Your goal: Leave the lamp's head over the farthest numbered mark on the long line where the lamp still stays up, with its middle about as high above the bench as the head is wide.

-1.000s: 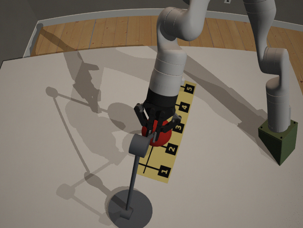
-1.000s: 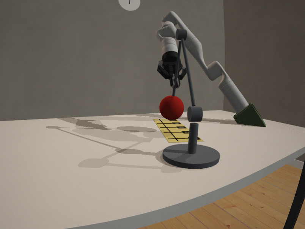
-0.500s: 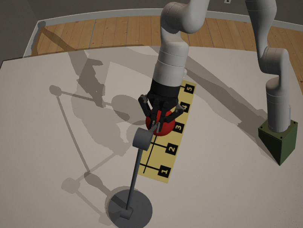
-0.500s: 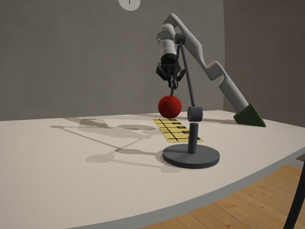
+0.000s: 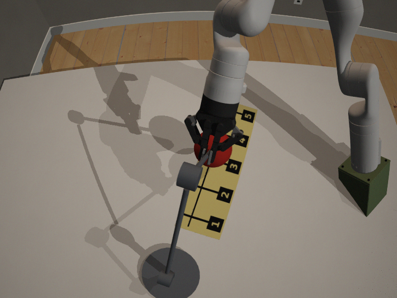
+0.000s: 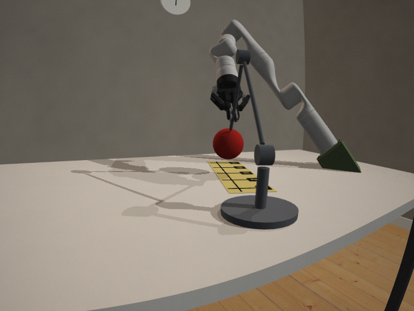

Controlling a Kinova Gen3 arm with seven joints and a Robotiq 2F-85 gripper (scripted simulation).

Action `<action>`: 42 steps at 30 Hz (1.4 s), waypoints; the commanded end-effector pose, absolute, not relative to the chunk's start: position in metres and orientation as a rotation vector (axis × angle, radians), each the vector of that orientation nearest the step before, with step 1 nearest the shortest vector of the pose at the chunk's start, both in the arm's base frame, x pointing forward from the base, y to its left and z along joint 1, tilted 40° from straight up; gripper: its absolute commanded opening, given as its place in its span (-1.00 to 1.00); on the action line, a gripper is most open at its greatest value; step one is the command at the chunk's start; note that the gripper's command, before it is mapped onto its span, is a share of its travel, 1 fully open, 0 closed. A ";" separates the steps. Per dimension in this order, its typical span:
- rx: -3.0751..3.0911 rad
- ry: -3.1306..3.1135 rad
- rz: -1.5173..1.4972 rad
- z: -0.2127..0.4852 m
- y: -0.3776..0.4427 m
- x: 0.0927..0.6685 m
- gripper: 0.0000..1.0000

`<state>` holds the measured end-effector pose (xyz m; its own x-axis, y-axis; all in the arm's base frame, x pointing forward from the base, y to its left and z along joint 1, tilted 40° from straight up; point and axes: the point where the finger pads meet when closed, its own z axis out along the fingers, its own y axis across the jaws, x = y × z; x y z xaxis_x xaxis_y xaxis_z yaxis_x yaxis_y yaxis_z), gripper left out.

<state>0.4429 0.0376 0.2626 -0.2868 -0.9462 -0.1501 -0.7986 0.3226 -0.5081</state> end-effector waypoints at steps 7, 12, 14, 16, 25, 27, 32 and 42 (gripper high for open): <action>-1.532 2.175 -0.476 0.266 0.032 0.443 -1.00; -1.532 2.175 -0.476 0.266 0.032 0.443 1.00; -1.534 2.174 -0.475 0.266 0.032 0.443 1.00; -1.535 2.173 -0.475 0.266 0.033 0.443 1.00; -1.540 2.170 -0.472 0.265 0.035 0.443 1.00; -1.541 2.170 -0.472 0.265 0.036 0.443 1.00; -1.540 2.170 -0.472 0.265 0.036 0.443 1.00; -1.540 2.170 -0.472 0.265 0.035 0.443 1.00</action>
